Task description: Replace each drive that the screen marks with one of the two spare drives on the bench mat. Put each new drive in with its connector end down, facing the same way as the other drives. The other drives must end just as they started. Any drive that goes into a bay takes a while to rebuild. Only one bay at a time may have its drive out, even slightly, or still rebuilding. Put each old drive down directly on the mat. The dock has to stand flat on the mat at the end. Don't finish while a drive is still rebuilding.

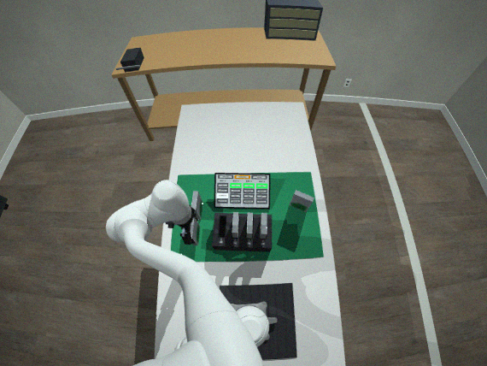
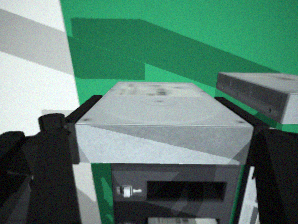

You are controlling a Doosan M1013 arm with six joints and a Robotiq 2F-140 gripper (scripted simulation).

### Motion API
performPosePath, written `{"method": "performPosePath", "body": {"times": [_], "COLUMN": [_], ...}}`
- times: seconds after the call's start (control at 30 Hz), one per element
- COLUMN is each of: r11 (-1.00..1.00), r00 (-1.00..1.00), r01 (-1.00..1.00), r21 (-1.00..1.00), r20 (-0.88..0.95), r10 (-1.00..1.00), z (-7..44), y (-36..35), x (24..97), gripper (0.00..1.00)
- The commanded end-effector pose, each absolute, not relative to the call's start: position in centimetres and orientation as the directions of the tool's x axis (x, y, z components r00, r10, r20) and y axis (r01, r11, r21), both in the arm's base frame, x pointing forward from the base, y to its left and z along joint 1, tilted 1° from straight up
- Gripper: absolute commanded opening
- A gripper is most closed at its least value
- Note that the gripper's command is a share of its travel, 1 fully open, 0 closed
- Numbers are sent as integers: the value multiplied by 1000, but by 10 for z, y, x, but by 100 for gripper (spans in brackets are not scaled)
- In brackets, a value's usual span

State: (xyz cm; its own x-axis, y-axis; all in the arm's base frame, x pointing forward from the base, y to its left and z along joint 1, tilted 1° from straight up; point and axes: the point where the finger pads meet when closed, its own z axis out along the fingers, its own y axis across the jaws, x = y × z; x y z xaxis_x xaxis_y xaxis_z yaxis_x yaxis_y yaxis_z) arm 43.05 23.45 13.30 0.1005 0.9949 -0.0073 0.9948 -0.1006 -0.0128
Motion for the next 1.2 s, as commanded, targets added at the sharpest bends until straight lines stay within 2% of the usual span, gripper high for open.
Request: {"method": "performPosePath", "body": {"times": [0.0, 1.17], "r11": [-101, -101], "r00": [101, 101], "r01": [995, 995], "r21": [-12, -12], "r20": [-6, -6], "r10": [995, 995], "z": [128, 117], "y": [235, 235], "x": [431, 431], "gripper": [10, 10]}}
